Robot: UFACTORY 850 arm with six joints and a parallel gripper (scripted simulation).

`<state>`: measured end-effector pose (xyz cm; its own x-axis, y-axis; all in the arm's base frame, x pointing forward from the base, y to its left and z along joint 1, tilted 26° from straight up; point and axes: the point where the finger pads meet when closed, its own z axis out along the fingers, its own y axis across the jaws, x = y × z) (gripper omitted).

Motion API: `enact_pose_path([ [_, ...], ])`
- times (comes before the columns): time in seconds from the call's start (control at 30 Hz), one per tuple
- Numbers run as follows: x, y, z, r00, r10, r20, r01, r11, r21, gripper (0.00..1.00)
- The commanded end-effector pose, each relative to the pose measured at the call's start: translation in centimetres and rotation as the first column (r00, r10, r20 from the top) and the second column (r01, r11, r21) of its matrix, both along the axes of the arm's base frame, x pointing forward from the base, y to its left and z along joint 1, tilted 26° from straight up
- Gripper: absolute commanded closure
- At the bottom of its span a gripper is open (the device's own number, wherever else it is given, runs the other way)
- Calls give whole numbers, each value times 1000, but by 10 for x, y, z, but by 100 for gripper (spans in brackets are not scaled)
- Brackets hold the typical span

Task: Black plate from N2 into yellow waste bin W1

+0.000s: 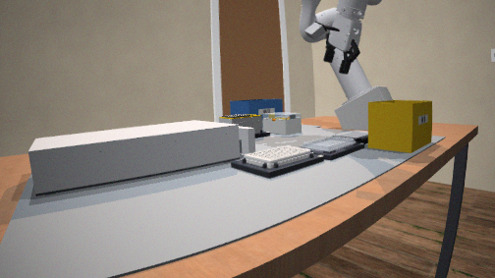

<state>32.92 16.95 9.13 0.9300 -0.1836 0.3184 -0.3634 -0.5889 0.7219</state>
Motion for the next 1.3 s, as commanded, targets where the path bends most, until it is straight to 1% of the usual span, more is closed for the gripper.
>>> enact_pose_path([
  [0.0, 13, -8, 9, 998, 29, -51, -25, 997, 75, 0],
  [0.07, 18, -12, 12, 998, 33, -56, -28, 996, 84, 0],
  [0.13, 25, -17, 17, 995, 63, -82, -51, 989, 138, 0],
  [0.2, 25, -17, 17, 995, 63, -82, -51, 989, 138, 0],
  [0.27, 31, -23, 23, 990, 99, -103, -78, 978, 192, 0],
  [0.37, 41, -31, 31, 989, 106, -107, -83, 976, 203, 0],
  [0.43, 46, -37, 36, 982, 148, -119, -114, 960, 256, 0],
  [0.5, 51, -42, 41, 981, 151, -120, -116, 959, 260, 0],
  [0.57, 56, -48, 47, 973, 197, -124, -150, 939, 310, 0],
  [0.63, 61, -53, 51, 972, 198, -124, -152, 938, 312, 0],
  [0.7, 66, -60, 57, 961, 248, -120, -191, 914, 358, 0],
  [0.77, 66, -60, 57, 961, 248, -120, -191, 914, 358, 0],
  [0.83, 70, -66, 63, 948, 299, -109, -234, 886, 399, 0],
  [0.97, 78, -77, 73, 948, 300, -109, -235, 886, 400, 0],
  [1.03, 82, -84, 80, 932, 352, -91, -281, 856, 434, 0],
  [1.1, 85, -89, 85, 932, 352, -91, -281, 856, 434, 0],
  [1.27, 85, -89, 85, 932, 352, -91, -281, 856, 434, 0],
])
